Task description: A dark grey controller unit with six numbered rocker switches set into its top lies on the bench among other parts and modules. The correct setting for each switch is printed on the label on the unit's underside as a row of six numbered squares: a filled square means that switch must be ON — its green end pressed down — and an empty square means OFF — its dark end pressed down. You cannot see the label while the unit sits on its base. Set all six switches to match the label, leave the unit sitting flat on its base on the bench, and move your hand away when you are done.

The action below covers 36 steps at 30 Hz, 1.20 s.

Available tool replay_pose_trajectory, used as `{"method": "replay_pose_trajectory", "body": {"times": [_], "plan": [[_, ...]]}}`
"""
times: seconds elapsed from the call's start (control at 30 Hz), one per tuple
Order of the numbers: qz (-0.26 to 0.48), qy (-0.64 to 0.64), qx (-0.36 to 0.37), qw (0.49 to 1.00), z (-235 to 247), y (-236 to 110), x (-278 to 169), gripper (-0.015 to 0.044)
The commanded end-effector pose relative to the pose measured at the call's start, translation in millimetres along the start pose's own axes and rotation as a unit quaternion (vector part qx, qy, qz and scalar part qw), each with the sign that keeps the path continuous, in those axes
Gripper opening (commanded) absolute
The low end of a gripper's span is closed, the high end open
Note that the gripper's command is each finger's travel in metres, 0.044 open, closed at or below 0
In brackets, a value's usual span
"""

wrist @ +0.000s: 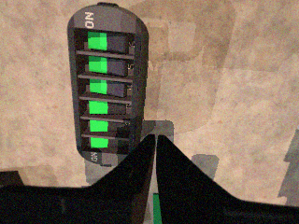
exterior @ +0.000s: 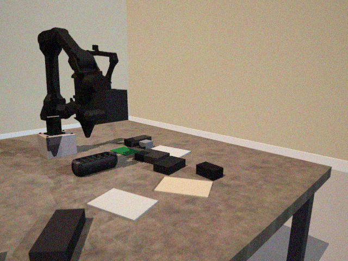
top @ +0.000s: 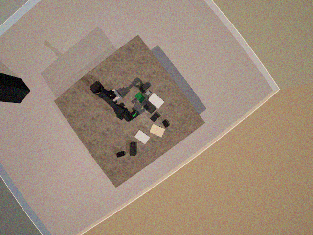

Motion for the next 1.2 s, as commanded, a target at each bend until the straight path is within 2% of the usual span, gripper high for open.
{"method": "replay_pose_trajectory", "body": {"times": [0.0, 0.47, 0.5, 0.57, 0.83, 1.1, 1.17], "plan": [[0.000, 0.000, 0.000, 1.000, 0.0, 0.0, 0.0, 0.0053], [0.000, 0.000, 0.000, 1.000, 0.0, 0.0, 0.0, 0.0420], [0.000, 0.000, 0.000, 1.000, 0.0, 0.0, 0.0, 0.0440], [0.000, 0.000, 0.000, 1.000, 0.0, 0.0, 0.0, 0.0440], [0.005, -0.001, -0.053, 0.999, 48.7, 6.9, -15.8, 0.0230], [0.006, -0.001, -0.120, 0.993, 101.2, 37.3, -38.4, 0.0020], [0.005, 0.000, -0.135, 0.991, 111.2, 47.3, -43.8, 0.0000]]}}
Point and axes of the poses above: the point midway between the two fingers, 35 mm back from their tips, its own y axis out along the fingers, its own z axis across the jaws, x = y × z, the point moved 3 cm from there along -y, back along the fingers, and after that the axes turned 2 degrees about -y, right-handed, at the moved point
